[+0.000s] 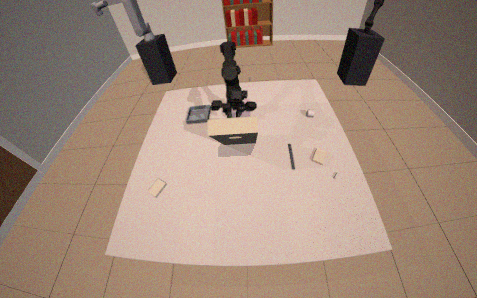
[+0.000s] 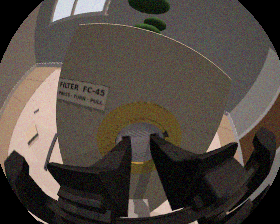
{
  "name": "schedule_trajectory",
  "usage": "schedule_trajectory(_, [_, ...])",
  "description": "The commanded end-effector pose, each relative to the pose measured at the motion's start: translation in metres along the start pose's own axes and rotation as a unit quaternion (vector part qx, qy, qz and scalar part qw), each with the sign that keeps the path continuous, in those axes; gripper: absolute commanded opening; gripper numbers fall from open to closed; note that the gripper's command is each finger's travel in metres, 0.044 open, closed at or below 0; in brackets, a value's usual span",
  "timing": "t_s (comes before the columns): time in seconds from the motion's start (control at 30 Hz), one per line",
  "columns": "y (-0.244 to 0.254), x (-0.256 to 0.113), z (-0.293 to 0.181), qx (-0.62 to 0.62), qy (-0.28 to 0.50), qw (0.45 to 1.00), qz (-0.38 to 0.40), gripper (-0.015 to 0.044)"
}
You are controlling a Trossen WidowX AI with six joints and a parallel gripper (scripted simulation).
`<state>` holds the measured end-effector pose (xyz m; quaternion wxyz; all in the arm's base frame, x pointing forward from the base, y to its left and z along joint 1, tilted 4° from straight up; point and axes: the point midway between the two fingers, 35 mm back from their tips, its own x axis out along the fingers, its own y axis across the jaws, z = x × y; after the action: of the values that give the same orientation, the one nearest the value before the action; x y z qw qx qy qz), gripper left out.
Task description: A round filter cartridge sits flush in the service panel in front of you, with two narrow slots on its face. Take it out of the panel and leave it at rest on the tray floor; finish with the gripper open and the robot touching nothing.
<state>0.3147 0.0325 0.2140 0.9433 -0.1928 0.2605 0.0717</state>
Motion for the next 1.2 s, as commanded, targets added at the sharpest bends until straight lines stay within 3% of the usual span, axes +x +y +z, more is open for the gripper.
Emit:
schedule_trajectory(0.0, [0.000, 0.004, 0.001, -0.060, 0.000, 0.998, 0.000, 0.0000])
schedule_trajectory(0.33, [0.000, 0.004, 0.001, -0.231, 0.000, 0.973, 0.000, 0.0000])
schedule_trajectory(0.5, [0.000, 0.001, 0.001, -0.208, 0.000, 0.978, 0.000, 0.0000])
schedule_trajectory(0.97, [0.000, -0.070, 0.001, -0.188, 0.002, 0.982, 0.001, 0.0000])
schedule_trajectory(1.17, [0.000, -0.073, 0.000, -0.187, 0.002, 0.982, 0.001, 0.0000])
